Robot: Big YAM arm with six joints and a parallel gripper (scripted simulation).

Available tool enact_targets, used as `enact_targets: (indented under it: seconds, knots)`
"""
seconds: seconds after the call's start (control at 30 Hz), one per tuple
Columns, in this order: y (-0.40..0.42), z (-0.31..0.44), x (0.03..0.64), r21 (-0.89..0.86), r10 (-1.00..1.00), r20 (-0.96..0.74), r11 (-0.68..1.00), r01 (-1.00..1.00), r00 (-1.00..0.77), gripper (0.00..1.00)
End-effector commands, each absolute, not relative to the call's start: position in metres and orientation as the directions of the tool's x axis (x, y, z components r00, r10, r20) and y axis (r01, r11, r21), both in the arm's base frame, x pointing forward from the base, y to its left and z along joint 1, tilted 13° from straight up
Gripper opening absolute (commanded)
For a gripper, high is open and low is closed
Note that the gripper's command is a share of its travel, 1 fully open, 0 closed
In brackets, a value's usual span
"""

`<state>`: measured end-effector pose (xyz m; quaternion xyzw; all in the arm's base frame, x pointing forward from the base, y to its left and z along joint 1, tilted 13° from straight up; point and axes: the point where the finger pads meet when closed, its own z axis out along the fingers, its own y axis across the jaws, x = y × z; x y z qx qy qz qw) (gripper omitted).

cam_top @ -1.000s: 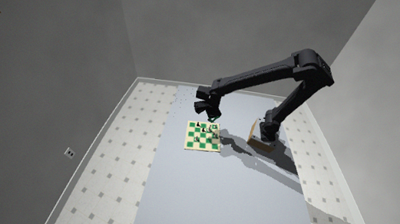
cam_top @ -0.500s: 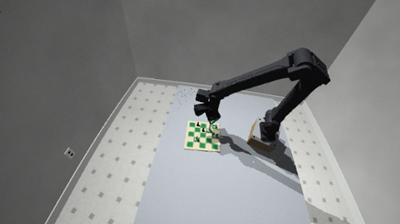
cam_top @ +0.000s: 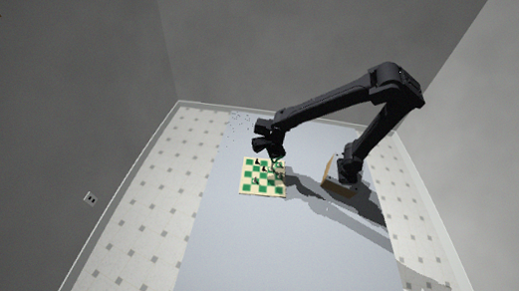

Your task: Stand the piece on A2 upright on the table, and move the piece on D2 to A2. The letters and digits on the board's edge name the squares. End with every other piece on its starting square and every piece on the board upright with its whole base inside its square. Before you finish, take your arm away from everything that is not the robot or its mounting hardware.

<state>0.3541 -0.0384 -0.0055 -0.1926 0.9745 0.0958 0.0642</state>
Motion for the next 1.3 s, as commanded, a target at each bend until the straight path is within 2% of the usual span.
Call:
enact_targets:
  seconds: [0.0,1.27]
  knots:
    - [-0.0351,-0.0103,0.3543,0.159,-0.364,-0.164,0.908,-0.389,-0.917,0.4]
    - [-0.036,-0.0063,0.3562,0.151,-0.364,-0.175,0.908,-0.39,-0.915,0.4]
